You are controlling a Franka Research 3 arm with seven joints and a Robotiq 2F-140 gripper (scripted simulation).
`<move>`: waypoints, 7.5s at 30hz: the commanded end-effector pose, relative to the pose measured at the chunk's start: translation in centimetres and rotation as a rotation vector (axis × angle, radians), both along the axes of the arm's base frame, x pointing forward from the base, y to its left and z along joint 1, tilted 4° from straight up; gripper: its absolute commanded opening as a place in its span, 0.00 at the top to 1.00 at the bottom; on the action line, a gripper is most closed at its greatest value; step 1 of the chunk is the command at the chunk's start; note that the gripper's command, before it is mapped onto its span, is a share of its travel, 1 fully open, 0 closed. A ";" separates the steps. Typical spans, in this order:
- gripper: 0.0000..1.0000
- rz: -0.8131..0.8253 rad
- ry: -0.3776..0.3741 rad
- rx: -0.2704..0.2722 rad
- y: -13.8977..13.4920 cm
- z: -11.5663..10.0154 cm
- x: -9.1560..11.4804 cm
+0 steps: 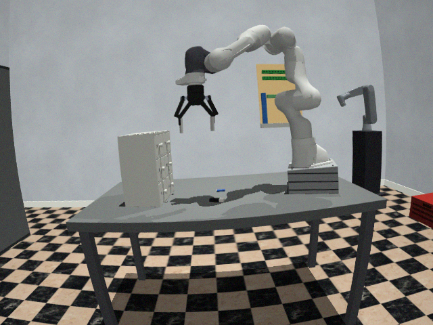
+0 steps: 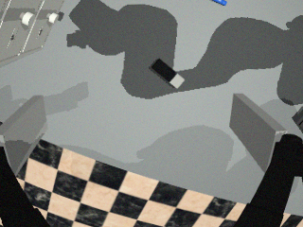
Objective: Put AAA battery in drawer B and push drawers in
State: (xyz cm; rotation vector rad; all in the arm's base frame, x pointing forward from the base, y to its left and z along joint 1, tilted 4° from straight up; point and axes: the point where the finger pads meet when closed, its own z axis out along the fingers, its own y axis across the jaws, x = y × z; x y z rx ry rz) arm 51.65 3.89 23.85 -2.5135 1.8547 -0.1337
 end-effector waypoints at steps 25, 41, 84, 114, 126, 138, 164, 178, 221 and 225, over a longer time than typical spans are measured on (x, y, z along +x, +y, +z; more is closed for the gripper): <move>0.00 0.359 0.025 -0.016 1.5 0.4 -0.2; 0.00 0.359 0.025 -0.016 1.5 0.4 -0.2; 0.00 0.596 0.033 -0.033 2.9 0.7 -0.3; 0.00 0.699 0.036 -0.040 3.5 0.9 -0.4; 0.00 0.791 0.040 -0.047 4.0 1.0 -0.5; 0.00 0.791 0.040 -0.047 4.0 1.0 -0.5; 0.00 0.868 0.042 -0.053 4.5 1.1 -0.5; 0.00 0.931 0.044 -0.057 4.9 1.2 -0.6; 0.00 1.019 0.047 -0.064 5.4 1.3 -0.7; 0.00 1.019 0.047 -0.064 5.4 1.3 -0.7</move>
